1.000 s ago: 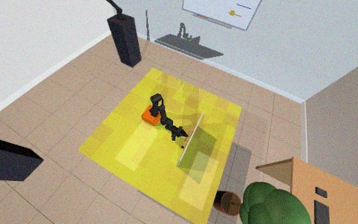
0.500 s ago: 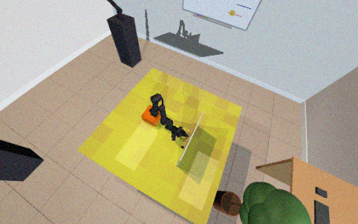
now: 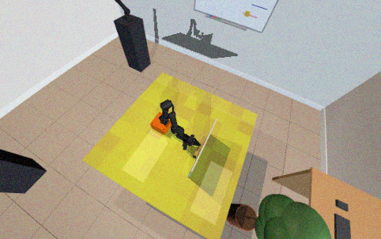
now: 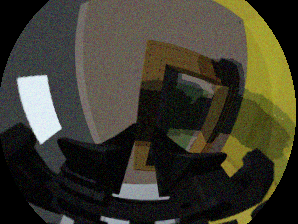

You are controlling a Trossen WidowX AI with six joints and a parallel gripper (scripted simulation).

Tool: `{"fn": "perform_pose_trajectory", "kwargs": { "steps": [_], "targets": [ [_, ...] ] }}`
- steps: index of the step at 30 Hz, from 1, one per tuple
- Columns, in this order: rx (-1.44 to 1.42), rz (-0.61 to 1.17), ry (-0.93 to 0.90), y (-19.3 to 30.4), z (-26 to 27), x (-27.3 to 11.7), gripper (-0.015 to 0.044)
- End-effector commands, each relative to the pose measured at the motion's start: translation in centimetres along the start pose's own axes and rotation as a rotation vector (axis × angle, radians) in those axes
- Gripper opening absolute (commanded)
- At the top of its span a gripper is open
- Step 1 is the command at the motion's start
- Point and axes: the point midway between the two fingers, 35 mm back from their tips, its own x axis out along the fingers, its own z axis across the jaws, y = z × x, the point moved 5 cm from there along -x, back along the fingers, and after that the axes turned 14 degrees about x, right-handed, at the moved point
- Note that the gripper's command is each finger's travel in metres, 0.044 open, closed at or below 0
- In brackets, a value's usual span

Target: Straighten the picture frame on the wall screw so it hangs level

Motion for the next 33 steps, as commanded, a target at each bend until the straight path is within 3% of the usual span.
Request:
{"fn": "perform_pose_trajectory", "kwargs": {
  "steps": [1, 33],
  "targets": [
    [-0.002, 0.000, -0.010, 0.11, 0.17, 0.01, 0.0000],
    [-0.002, 0.000, -0.010, 0.61, -0.13, 0.02, 0.0000]
  ]
}}
